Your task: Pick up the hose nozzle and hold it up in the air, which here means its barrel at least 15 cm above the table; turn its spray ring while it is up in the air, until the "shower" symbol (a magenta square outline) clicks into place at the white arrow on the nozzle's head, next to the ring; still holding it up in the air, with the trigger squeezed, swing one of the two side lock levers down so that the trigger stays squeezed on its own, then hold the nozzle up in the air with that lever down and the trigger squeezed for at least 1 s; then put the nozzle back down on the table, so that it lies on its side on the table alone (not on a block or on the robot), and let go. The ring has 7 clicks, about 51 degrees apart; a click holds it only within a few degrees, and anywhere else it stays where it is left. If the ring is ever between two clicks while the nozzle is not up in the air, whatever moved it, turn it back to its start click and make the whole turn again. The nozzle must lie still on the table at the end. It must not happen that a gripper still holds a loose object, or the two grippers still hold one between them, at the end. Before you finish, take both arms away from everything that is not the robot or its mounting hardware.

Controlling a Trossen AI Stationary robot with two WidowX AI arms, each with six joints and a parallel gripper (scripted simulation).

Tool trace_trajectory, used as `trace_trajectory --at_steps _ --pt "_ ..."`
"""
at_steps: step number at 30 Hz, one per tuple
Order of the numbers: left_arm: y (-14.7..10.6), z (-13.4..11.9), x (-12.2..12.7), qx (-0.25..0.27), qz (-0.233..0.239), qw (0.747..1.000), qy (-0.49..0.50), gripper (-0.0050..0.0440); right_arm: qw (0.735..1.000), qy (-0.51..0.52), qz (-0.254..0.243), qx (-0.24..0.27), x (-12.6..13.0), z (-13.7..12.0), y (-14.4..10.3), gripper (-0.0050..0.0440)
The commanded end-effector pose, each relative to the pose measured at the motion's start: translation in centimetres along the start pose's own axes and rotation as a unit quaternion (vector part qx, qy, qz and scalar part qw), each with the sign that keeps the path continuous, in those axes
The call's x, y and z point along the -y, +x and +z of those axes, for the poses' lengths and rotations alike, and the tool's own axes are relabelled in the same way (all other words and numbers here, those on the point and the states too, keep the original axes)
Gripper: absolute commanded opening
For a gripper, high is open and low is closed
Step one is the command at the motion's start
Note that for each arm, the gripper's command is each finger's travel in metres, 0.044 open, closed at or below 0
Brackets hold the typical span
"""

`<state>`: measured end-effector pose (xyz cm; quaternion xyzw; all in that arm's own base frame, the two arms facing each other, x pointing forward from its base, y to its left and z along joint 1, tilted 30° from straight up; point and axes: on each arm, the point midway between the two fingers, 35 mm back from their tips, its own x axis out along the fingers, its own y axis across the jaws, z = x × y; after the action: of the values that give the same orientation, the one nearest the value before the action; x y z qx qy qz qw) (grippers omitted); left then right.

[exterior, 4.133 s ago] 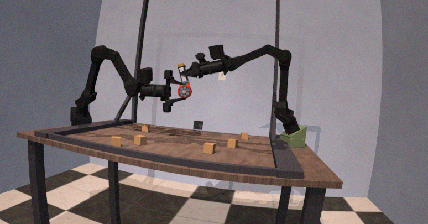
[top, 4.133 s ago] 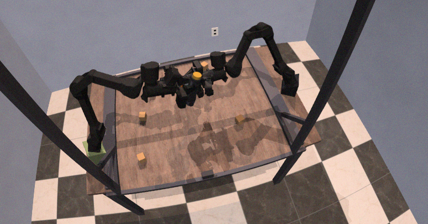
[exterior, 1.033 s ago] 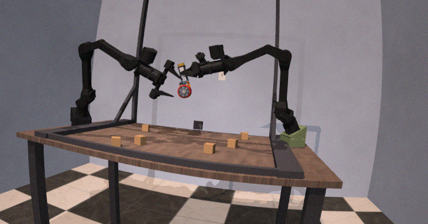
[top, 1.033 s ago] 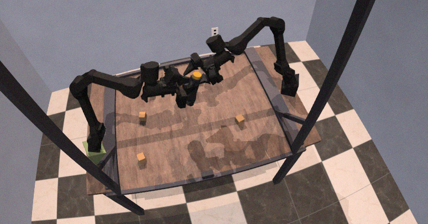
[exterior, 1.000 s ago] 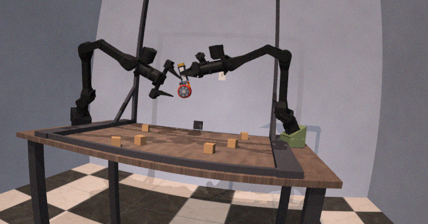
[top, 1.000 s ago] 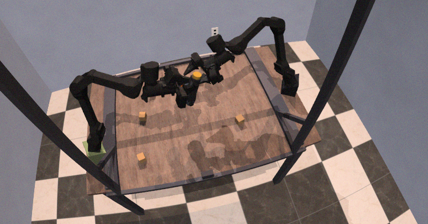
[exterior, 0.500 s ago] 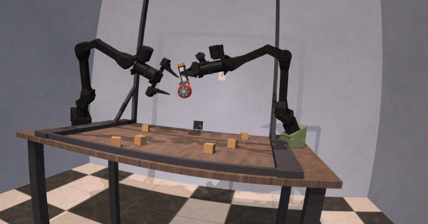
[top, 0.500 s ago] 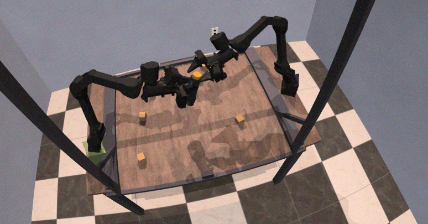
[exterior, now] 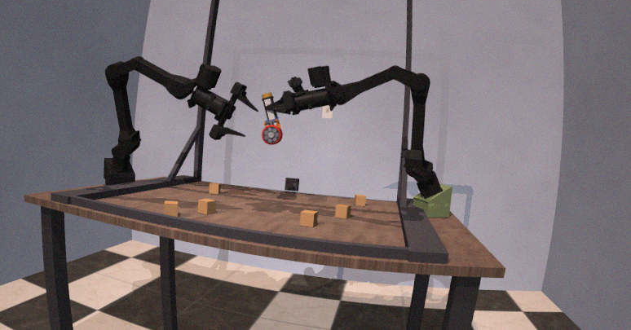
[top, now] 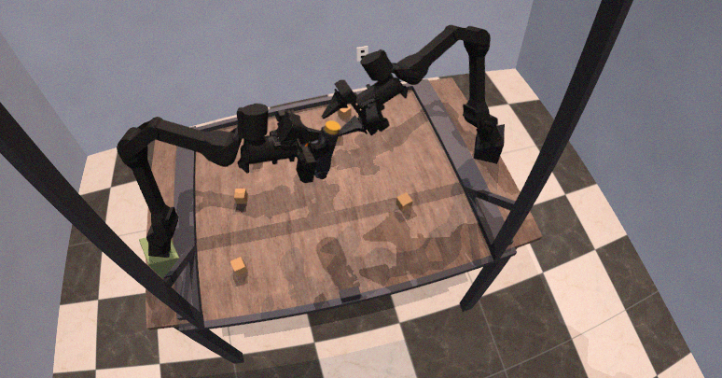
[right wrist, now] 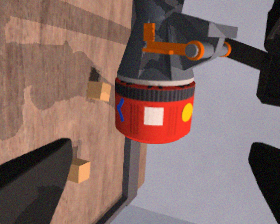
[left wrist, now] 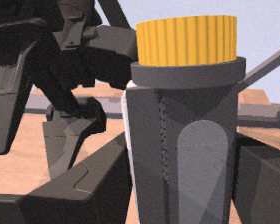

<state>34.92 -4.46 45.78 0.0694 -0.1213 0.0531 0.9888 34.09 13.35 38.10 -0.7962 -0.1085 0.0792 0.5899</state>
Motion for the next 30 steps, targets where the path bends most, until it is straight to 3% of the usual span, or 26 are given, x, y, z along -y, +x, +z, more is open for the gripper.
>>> trace_trajectory --at_steps 1,10,30 --pt "-0.5 1.7 -0.5 0.021 0.003 1.0 -0.005 0.017 1.0 0.004 -0.01 -0.005 0.7 -0.3 -1.1 0.0408" --pt "-0.5 1.7 -0.5 0.021 0.003 1.0 -0.005 0.017 1.0 0.004 -0.009 -0.004 0.6 -0.3 -2.4 0.0408" --pt "-0.5 1.7 -0.5 0.021 0.003 1.0 -0.004 0.017 1.0 0.004 -0.008 -0.005 0.6 -0.3 -2.3 0.0408"
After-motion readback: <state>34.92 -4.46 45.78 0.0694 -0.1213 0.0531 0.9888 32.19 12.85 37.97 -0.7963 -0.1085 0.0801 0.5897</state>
